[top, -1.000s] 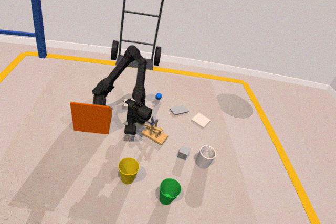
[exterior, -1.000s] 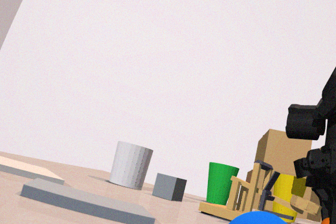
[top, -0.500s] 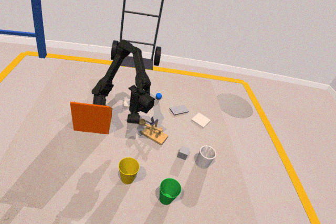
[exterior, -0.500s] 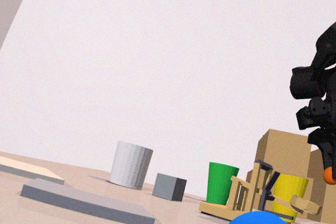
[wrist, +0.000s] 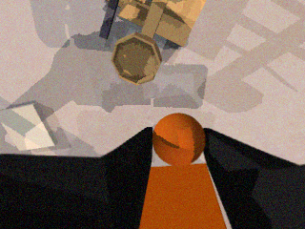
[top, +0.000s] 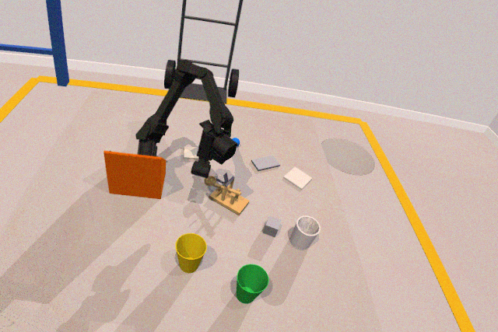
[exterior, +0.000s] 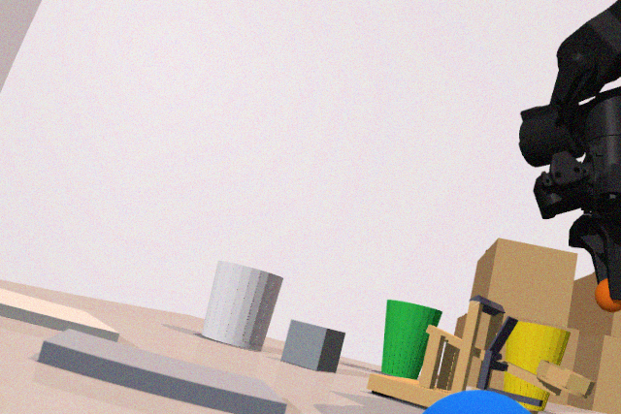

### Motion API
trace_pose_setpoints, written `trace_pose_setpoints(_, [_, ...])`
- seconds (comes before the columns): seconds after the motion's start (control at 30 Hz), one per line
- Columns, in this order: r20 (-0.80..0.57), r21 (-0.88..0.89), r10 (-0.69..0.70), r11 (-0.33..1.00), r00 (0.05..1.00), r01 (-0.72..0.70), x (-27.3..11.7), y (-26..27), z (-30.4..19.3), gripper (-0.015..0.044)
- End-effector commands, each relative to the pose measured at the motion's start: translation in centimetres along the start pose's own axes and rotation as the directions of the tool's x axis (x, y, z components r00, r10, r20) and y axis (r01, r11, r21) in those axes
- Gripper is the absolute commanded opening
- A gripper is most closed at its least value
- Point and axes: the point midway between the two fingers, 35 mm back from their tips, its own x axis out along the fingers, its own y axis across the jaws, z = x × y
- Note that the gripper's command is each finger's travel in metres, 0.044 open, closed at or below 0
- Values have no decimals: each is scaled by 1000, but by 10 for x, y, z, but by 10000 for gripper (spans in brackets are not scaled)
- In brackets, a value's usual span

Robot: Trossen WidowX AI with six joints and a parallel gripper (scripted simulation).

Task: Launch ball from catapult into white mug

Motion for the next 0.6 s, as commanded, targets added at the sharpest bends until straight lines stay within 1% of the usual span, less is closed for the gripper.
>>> trace_pose_setpoints(0.0, [-45, 79, 26, 997, 999, -23, 5, 7, 9, 0])
trace_pose_setpoints(0.2, [-123, 213, 60, 976, 991, -32, 15, 18, 24, 0])
trace_pose_setpoints(0.43, [-214, 369, 94, 930, 972, -9, 29, 32, 39, 0])
trace_pose_setpoints(0.57, [-232, 400, 101, 917, 968, 0, 31, 35, 42, 0])
